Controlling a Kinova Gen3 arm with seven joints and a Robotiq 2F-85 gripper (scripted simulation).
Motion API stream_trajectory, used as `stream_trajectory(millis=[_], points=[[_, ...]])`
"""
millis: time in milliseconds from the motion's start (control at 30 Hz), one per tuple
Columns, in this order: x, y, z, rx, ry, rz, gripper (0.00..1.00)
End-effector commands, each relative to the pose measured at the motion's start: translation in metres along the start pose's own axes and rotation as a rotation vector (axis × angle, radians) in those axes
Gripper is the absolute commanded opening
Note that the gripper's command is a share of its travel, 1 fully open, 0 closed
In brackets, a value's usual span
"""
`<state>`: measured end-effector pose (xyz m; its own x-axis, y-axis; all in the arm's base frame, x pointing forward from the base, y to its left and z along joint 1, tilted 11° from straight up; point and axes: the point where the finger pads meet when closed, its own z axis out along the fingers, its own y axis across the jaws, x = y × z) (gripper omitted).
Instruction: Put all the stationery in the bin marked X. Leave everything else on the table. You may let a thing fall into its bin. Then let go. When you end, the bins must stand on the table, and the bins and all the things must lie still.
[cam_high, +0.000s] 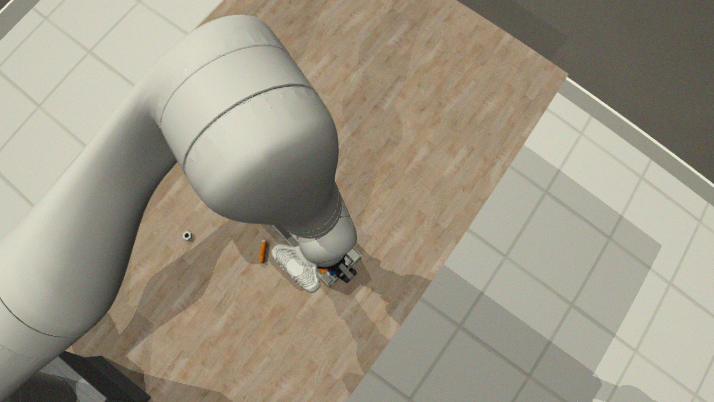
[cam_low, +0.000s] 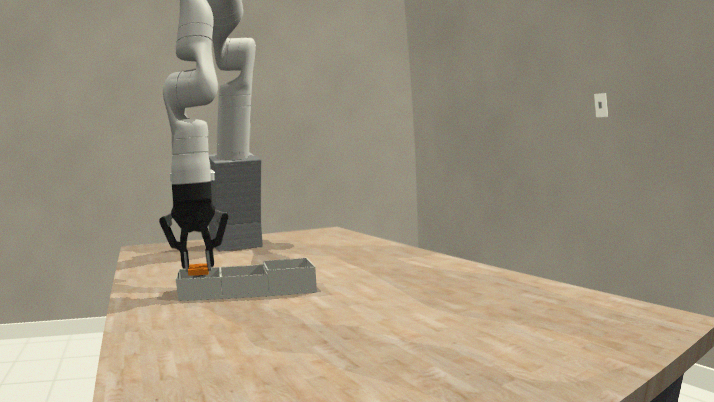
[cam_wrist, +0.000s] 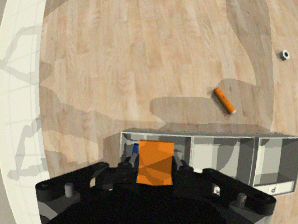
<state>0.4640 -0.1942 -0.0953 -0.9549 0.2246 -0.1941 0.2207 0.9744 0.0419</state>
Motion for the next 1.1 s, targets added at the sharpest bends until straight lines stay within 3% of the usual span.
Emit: stream_trajectory(millis=[0,33,600,767,1067], points=[[-0.001,0.0,-0.001,0.0,-0.002,0.0,0.35],[-0.001,0.0,-0.001,0.0,-0.002,0.0,0.46],[-0.001,0.0,-0.001,0.0,-0.002,0.0,0.46],[-0.001,0.0,-0.026,0.0,-0.002,0.0,0.46],[-0.001,0.0,-0.028,0.0,-0.002,0.0,0.46]])
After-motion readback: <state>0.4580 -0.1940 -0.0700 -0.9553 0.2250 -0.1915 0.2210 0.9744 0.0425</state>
